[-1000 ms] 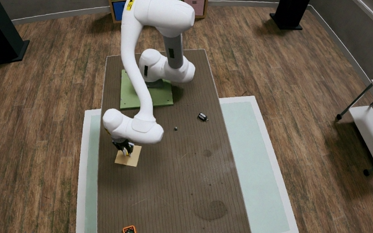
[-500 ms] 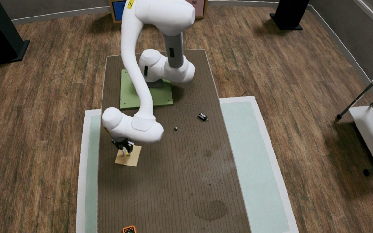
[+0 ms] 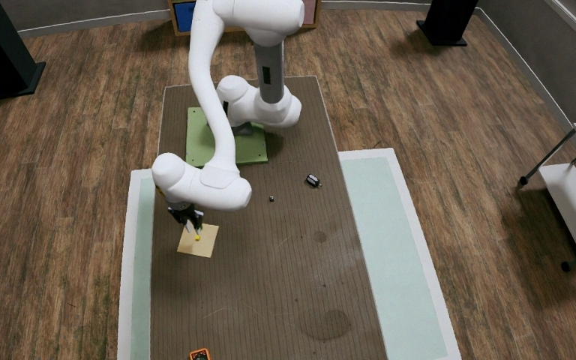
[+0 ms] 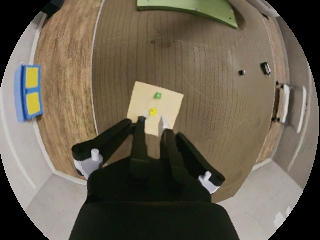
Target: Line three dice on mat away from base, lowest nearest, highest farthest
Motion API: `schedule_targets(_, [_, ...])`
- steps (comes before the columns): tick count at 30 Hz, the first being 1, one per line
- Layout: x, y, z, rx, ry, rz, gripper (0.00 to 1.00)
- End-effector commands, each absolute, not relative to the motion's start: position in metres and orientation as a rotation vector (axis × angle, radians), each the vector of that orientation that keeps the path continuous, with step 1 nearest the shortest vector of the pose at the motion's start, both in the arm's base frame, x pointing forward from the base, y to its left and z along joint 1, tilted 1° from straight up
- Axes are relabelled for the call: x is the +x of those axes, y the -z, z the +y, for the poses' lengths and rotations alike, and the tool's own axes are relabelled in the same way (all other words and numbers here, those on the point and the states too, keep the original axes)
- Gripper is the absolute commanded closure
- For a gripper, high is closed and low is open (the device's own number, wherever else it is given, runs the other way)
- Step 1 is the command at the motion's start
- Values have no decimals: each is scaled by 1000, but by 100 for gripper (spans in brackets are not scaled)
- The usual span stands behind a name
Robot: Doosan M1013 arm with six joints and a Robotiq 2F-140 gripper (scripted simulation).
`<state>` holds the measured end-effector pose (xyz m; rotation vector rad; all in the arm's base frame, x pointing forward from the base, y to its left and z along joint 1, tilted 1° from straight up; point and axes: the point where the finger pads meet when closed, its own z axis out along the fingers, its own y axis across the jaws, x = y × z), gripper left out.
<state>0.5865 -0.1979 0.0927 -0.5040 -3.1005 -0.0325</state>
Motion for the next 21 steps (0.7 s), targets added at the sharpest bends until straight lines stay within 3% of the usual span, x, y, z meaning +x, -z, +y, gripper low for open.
schedule_targets(1, [587,-104,-198,-504,33,-3102,73])
schedule_targets(6, [587,-108,-198,-504,33,-3102,73])
schedule_targets(7, [587,-108,-198,-504,33,-3102,0])
schedule_targets(21, [587,-108,-198,-504,33,-3102,0])
